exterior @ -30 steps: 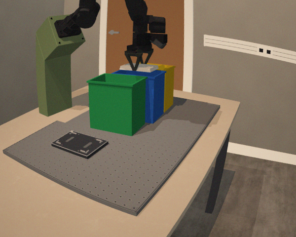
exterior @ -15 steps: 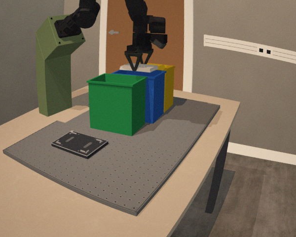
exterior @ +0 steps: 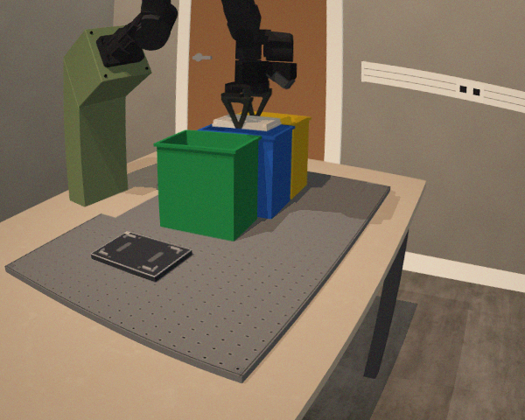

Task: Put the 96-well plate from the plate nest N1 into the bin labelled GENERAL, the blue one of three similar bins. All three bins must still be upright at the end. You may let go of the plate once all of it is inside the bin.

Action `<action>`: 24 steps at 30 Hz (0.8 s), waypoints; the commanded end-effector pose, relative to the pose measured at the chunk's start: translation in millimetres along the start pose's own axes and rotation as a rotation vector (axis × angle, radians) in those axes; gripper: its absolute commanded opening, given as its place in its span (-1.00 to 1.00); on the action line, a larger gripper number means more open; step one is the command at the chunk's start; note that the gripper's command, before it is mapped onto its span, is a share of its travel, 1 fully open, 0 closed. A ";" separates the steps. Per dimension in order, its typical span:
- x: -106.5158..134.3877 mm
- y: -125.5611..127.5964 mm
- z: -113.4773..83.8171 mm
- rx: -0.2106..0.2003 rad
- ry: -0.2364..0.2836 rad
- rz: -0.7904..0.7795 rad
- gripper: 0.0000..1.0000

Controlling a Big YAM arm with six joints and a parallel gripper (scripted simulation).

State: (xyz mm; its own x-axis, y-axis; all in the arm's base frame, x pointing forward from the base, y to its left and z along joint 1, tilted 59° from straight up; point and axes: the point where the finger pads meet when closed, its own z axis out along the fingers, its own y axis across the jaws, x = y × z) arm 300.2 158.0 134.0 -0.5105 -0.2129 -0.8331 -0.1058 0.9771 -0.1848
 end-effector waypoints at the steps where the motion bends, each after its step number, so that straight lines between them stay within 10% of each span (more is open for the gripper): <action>1: 0.4 -2.1 5.6 0.008 0.000 -0.009 -1.00; 24: -0.4 -1.7 19.4 0.006 -0.002 -0.009 -1.00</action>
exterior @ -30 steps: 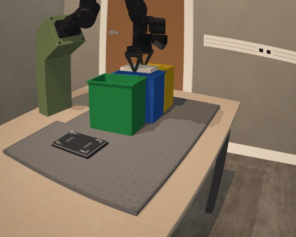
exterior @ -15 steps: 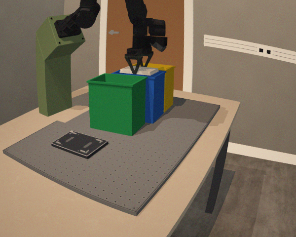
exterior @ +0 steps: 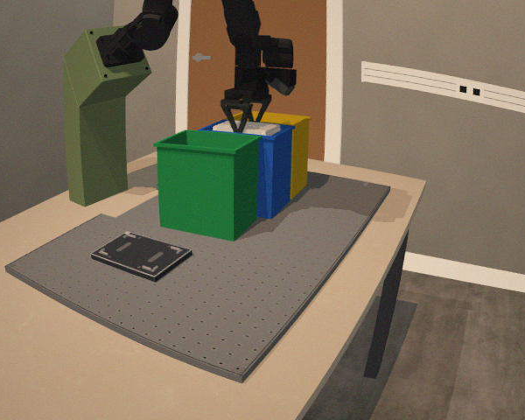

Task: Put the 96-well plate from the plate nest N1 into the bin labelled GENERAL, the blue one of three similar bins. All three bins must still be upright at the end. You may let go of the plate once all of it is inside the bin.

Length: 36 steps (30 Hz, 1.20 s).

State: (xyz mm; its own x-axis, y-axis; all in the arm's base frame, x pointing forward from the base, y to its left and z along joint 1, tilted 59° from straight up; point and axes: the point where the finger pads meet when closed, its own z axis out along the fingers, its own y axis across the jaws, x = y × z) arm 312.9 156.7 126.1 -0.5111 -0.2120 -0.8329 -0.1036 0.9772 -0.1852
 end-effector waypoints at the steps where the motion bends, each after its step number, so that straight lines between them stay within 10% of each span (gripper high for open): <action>1: -1.0 -1.2 5.3 0.006 -0.002 -0.009 -1.00; 28: -3.2 1.1 6.6 -0.003 -0.008 -0.003 -1.00; 29: -3.2 1.1 6.6 -0.003 -0.008 -0.003 0.99; 36: -3.2 1.1 6.6 -0.003 -0.008 -0.003 0.99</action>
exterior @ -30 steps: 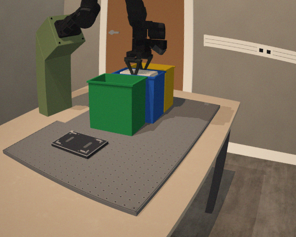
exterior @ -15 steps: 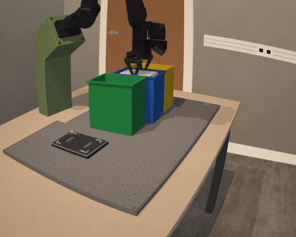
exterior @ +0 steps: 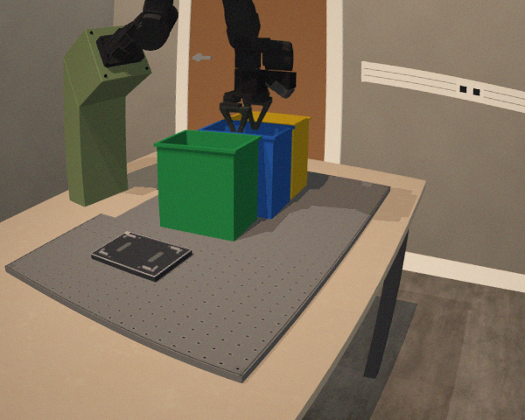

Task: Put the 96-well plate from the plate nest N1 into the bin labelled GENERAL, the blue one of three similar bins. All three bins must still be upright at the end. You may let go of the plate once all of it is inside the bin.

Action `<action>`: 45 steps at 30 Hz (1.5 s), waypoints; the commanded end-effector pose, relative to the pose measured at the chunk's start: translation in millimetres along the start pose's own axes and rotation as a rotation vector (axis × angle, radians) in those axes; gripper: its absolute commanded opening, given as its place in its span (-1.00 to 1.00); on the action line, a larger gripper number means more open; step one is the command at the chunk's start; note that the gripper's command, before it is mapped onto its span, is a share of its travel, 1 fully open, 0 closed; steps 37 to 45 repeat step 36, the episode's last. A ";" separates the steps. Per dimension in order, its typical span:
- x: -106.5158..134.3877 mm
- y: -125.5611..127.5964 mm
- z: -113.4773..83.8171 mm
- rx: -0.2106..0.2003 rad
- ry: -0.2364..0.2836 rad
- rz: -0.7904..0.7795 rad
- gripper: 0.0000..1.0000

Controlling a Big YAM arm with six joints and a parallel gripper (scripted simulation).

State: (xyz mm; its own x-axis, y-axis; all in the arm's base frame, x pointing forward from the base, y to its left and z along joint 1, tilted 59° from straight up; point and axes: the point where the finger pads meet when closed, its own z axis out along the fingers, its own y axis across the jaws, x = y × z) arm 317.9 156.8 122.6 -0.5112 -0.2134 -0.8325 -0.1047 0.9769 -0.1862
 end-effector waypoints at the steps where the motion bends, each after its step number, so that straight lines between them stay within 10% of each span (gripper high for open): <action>1: -3.5 1.0 0.5 -0.002 -0.008 -0.002 0.99; 13: -3.5 1.0 0.5 -0.002 -0.008 -0.002 0.99; 14: -3.5 1.0 0.5 -0.002 -0.008 -0.002 0.65; 45: -3.5 1.0 0.5 -0.002 -0.008 -0.002 0.65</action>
